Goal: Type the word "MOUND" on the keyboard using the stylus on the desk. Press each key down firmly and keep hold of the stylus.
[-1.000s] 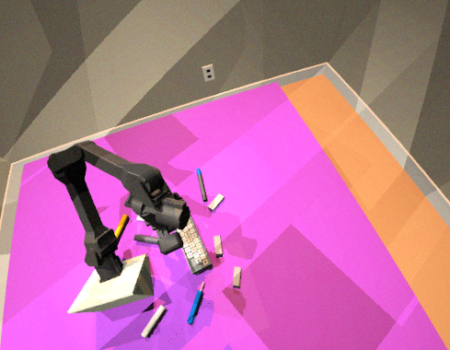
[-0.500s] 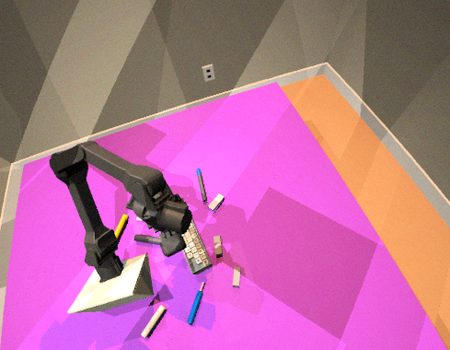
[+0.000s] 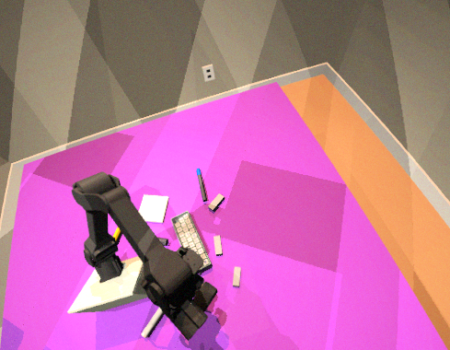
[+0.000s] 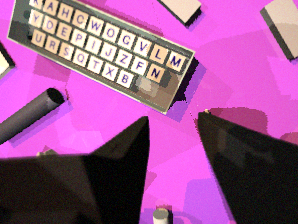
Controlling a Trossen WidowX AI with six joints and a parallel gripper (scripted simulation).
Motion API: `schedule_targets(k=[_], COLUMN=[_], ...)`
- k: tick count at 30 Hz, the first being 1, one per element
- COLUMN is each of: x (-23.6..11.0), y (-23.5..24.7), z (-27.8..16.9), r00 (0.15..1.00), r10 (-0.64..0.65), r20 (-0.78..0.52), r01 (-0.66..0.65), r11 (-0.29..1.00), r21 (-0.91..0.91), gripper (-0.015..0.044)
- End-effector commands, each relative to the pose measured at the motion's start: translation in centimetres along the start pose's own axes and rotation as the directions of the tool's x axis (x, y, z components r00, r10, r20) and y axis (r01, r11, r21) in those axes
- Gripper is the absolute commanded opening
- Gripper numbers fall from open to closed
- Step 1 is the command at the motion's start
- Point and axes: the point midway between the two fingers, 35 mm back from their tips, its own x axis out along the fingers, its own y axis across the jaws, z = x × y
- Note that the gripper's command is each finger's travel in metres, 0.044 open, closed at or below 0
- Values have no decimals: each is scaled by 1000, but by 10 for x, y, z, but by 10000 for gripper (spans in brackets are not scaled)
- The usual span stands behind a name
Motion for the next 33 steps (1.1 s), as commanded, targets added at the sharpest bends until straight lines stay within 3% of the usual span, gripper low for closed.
schedule_targets(k=[1, 7, 33], x=[-2, 4, 22], y=[-25, -51, -52], z=[-30, -73, -75], r00=[995, 975, 975], r10=[16, 23, 24], r20=[97, 219, 220], r01=[-3, 47, 47], r11=[991, 950, 950], r21=[-136, -309, -309], gripper=[150, 150, 150])
